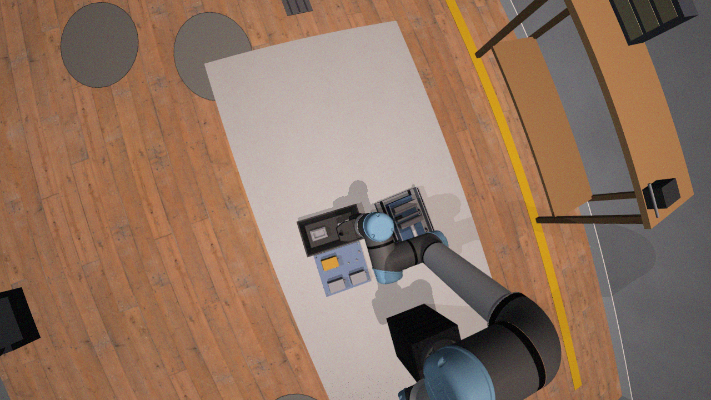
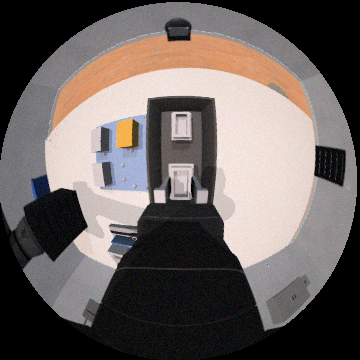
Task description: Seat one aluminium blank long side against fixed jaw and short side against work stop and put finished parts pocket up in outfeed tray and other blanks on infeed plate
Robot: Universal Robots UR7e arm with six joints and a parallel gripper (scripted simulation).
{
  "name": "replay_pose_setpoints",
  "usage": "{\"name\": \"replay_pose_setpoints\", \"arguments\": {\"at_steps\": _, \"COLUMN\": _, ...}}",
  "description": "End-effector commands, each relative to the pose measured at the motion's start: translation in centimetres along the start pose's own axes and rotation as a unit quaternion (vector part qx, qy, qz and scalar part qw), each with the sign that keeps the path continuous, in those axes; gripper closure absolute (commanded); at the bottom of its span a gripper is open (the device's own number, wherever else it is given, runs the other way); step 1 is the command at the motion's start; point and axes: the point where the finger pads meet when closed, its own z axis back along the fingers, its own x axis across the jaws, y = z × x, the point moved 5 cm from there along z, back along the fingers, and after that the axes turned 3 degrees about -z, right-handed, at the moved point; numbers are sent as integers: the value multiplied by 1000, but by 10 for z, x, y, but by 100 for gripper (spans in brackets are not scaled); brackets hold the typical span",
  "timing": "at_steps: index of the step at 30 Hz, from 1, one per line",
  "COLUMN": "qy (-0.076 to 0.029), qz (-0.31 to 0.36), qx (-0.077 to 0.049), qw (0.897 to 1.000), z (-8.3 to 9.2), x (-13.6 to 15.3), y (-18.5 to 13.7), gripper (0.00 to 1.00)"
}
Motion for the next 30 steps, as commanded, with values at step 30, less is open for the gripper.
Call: {"name": "replay_pose_setpoints", "arguments": {"at_steps": 30, "qy": -3, "qz": 0, "qx": 0, "qw": 1000, "z": -29, "x": 3, "y": -1, "gripper": 100}}
